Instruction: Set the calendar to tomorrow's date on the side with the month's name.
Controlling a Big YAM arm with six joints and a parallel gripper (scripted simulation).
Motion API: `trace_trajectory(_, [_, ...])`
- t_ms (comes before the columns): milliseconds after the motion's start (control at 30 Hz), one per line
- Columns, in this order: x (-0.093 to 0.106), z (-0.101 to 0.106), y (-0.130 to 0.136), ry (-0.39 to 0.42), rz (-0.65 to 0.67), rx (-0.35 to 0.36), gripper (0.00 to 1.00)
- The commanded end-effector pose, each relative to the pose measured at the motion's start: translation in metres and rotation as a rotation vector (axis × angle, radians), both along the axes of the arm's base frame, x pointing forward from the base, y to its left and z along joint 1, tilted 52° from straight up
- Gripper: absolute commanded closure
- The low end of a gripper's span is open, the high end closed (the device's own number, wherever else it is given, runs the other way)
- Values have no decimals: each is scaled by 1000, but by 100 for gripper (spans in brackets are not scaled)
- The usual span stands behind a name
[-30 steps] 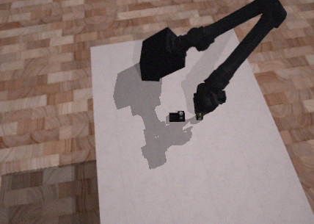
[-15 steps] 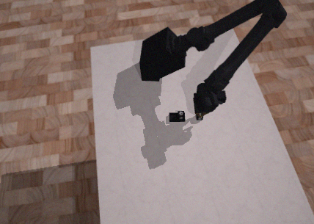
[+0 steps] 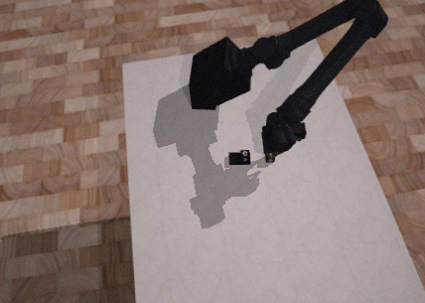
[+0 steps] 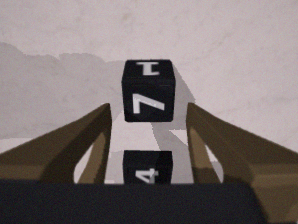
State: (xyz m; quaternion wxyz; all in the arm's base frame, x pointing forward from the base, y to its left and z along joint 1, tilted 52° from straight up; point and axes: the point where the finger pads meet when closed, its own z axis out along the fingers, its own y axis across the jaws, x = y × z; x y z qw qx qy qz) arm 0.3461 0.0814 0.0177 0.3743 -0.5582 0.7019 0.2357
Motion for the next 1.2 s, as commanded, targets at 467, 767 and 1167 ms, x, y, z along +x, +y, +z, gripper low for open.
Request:
trace_trajectory(467, [1,-8,13,9,8,1,53])
trace_trajectory(767, [6,-17,24,7,8,1,53])
trace_trajectory(1167, [6,-19,28,12,9,2,53])
